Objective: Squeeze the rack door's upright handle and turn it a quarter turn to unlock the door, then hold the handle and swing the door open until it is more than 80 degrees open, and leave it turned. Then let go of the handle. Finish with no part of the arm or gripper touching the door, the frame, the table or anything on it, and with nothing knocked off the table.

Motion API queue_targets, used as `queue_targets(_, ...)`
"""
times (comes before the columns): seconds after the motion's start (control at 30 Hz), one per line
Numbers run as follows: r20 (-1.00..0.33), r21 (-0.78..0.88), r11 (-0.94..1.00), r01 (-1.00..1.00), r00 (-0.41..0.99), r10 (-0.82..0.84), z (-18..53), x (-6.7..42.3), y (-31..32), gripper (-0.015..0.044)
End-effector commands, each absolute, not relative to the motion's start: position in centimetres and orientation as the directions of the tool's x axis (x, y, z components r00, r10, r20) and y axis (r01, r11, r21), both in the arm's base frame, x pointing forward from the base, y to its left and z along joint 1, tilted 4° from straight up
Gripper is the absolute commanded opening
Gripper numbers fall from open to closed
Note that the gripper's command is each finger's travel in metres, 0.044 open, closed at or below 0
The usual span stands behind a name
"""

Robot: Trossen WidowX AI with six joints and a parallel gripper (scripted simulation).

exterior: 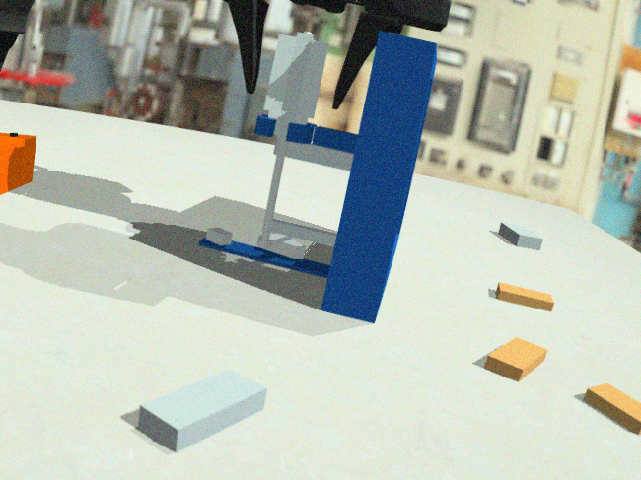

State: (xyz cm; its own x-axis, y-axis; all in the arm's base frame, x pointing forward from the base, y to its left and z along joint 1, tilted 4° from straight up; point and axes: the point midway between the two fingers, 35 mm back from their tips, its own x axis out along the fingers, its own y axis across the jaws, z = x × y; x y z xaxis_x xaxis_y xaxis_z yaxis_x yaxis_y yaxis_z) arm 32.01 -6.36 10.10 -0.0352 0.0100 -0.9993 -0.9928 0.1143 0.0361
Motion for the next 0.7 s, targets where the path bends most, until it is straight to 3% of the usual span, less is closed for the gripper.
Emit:
queue_targets(0.0, -0.999, 0.037, 0.026, -0.999, -0.037, 0.011, 10.09, 31.97, -6.35, 0.0285)
queue_targets(0.13, -0.999, 0.037, 0.026, -0.999, -0.037, 0.011, 10.09, 31.97, -6.35, 0.0285)
queue_targets(0.37, -0.999, 0.037, 0.026, -0.999, -0.037, 0.011, 10.09, 31.97, -6.35, 0.0102)
queue_targets(0.67, -0.999, 0.037, 0.026, -0.999, -0.037, 0.011, 10.09, 31.97, -6.35, 0.0042)
